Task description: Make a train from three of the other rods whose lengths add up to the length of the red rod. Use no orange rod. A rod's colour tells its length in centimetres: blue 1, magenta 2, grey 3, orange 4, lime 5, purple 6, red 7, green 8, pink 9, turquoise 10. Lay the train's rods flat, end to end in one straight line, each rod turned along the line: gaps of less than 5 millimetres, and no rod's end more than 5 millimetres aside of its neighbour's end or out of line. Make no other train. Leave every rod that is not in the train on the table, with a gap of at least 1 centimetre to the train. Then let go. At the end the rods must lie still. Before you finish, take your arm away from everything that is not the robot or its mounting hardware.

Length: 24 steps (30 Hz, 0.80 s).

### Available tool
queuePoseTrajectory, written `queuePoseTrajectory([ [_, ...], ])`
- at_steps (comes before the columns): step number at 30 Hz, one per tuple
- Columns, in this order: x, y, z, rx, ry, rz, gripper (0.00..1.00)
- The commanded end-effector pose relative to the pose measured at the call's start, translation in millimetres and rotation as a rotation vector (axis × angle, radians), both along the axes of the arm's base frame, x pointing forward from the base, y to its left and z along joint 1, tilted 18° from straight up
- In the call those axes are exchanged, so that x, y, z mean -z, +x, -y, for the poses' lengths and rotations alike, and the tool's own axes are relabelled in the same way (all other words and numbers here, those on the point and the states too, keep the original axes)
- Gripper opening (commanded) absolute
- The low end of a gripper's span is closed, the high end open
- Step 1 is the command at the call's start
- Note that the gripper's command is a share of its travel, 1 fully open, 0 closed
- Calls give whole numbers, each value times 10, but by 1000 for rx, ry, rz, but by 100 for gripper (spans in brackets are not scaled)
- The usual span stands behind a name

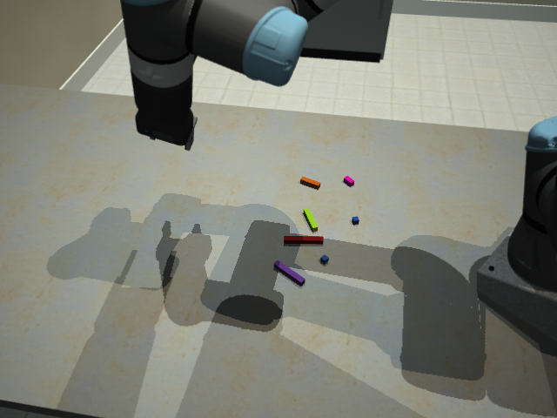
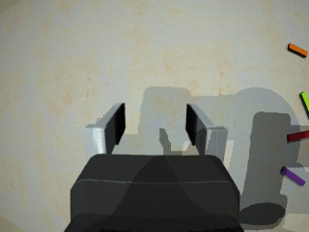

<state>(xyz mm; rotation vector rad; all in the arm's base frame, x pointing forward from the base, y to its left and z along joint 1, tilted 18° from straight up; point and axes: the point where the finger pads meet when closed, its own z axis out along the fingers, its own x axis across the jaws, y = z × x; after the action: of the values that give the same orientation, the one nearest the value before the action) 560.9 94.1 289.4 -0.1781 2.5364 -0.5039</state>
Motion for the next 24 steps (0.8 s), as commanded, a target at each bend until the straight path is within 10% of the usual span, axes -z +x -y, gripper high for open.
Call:
queuePoseTrajectory([
  [1, 260, -509, 165, -15, 32, -75, 100],
  [8, 659, -1179, 297, -31, 84, -167, 100],
  [24, 1304, -2098, 329, -49, 172, -282, 100],
])
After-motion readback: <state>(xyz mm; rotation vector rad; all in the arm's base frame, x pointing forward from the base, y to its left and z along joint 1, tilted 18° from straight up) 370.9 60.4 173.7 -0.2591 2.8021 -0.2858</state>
